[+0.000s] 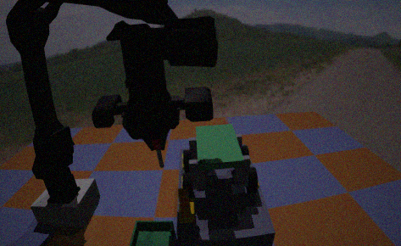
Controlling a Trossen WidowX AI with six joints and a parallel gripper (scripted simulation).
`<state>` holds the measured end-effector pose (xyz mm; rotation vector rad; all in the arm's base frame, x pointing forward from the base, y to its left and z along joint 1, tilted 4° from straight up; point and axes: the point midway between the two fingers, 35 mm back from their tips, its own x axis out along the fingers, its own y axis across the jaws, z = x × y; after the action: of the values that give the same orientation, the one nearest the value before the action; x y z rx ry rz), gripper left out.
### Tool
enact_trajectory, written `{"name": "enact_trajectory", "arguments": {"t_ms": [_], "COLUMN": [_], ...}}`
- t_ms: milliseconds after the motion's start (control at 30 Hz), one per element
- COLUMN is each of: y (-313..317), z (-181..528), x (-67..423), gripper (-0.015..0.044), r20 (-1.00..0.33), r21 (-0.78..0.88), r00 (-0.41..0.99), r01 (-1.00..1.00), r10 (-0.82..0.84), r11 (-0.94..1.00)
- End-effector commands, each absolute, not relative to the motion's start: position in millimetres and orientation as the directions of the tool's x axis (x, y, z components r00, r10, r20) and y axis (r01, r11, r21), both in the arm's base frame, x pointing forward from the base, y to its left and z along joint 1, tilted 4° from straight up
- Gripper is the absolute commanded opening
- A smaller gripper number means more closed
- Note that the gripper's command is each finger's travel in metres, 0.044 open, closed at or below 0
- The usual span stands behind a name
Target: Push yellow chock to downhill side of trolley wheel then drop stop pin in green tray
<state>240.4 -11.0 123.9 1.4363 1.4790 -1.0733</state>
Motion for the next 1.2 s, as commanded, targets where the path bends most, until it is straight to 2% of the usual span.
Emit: {"name": "enact_trajectory", "arguments": {"t_ms": [0,667,833,1167], "y": [-27,-105,-109,-107], "z": [121,107,106,106], "x": [240,236,236,235], "gripper": [0.0000,0.0000,0.0000,0.0000], "r20": [-0.947,-0.949,-0.949,-0.965], "r21": [-0.042,-0.043,-0.044,-0.100], "r00": [-0.041,-0.041,-0.041,-0.027], "r01": [0.999,0.999,0.999,0.957], "r10": [0.320,0.314,0.313,0.261], "r11": [0.003,0.002,-0.002,-0.273]}}
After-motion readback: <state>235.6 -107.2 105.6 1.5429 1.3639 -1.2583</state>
